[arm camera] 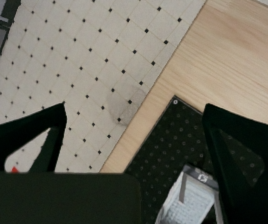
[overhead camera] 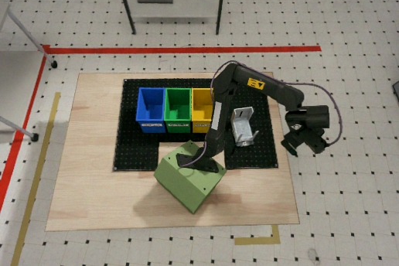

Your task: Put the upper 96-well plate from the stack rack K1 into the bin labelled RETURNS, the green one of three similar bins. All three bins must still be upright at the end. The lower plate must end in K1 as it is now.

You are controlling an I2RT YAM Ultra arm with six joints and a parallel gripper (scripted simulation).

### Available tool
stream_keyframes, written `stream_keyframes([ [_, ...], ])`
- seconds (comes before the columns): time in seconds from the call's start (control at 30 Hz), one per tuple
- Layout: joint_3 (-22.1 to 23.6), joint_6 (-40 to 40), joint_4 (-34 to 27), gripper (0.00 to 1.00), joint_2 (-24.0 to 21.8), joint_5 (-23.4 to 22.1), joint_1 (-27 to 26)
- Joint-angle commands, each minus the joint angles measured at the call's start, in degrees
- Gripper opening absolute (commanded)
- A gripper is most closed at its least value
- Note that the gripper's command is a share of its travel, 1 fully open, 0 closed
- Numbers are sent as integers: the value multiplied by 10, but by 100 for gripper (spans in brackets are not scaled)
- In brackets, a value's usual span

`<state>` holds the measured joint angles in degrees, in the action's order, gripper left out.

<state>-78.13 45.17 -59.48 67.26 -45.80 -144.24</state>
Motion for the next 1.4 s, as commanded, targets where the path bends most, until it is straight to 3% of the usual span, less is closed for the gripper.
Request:
stream_keyframes([
  [0.0, -6, -1, 1, 100, -4, 4, -7],
  [0.53, -6, -1, 1, 100, -4, 4, -7],
  [0.87, 35, -123, 12, 100, -45, 48, 105],
  [0.9, 12, -140, -2, 100, -46, 49, 107],
  [1.0, 41, -180, -6, 100, -52, 61, 138],
  [1.1, 22, -195, -7, 100, -53, 63, 143],
  [1.13, 40, -211, -11, 100, -54, 68, 154],
  [1.37, 52, -296, -11, 100, -75, 97, 224],
])
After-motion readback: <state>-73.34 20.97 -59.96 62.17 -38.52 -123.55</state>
